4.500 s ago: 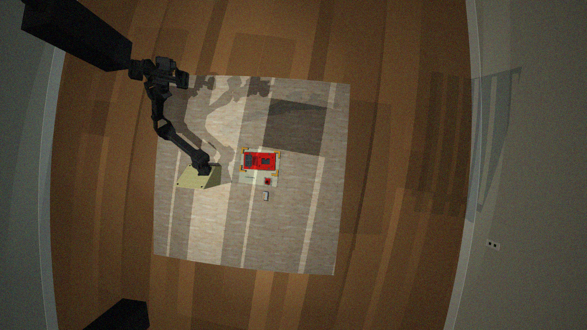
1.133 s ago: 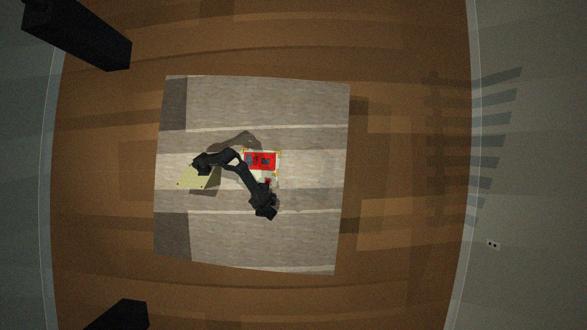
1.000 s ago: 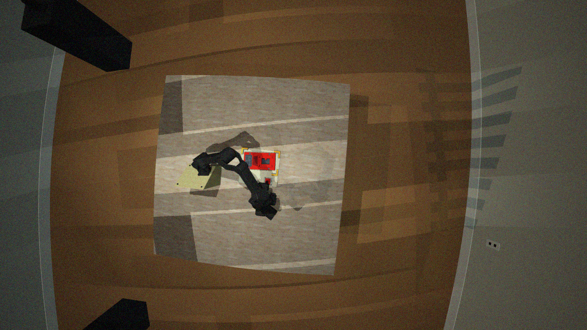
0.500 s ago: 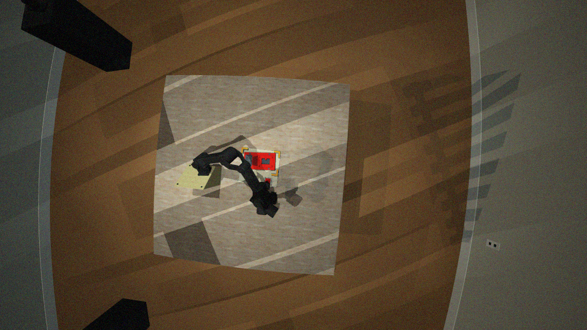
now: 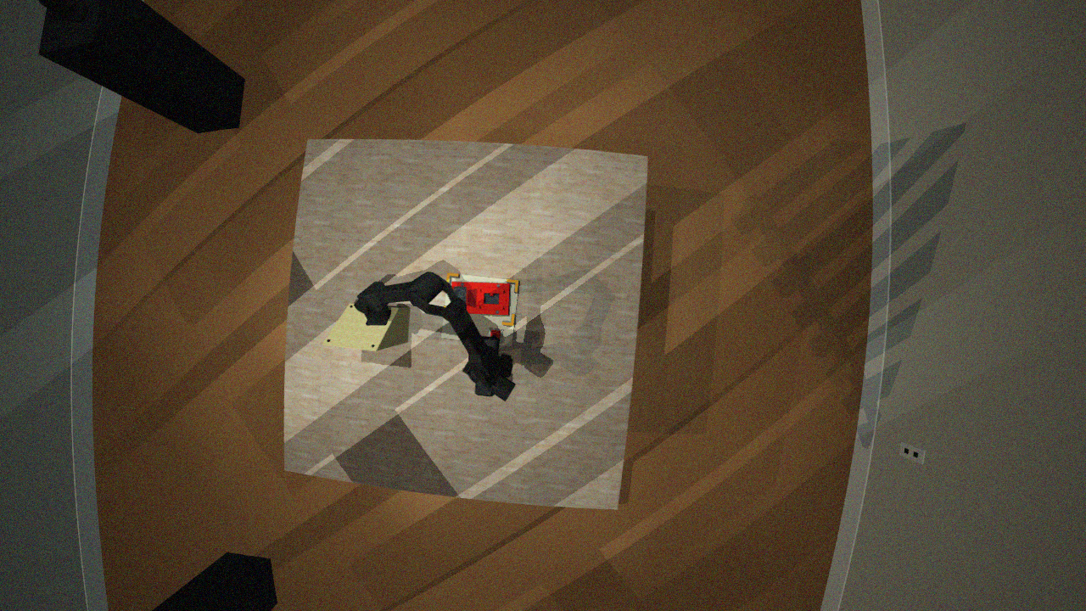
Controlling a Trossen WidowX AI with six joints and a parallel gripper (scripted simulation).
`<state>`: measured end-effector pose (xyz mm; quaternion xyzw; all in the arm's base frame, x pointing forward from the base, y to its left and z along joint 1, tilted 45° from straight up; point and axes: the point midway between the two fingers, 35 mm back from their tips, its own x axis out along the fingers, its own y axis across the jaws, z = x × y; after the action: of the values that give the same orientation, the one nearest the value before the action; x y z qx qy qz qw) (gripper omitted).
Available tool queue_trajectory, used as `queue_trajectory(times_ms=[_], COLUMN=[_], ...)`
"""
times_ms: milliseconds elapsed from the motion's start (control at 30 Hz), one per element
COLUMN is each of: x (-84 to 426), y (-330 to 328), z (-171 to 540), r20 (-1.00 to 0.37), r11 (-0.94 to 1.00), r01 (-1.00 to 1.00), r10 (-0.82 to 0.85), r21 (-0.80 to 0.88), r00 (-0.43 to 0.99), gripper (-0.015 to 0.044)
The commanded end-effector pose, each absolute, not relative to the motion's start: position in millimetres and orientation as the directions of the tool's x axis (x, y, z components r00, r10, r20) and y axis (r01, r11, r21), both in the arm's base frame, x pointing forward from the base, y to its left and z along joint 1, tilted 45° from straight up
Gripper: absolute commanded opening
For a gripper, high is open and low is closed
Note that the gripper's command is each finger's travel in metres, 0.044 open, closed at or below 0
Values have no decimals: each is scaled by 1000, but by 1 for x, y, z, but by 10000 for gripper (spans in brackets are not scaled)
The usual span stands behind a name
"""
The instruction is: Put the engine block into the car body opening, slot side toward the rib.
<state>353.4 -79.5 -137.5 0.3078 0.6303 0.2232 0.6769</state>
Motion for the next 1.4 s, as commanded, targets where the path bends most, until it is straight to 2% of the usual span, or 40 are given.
queue_trajectory(times_ms=[0, 200, 433, 467, 1367], x=[353, 353, 354, 354, 346], y=[-79, -79, -90, -92, -156], z=[-138, -138, -130, -128, -72], r20=[-713, -713, -715, -715, -721], r11=[708, 708, 709, 710, 715], r01=[89, 89, 90, 90, 92], r10=[693, 693, 691, 690, 685], r21=[701, 701, 699, 699, 693], r00=[107, 107, 107, 107, 107], gripper=[230, 190, 6, 0, 0])
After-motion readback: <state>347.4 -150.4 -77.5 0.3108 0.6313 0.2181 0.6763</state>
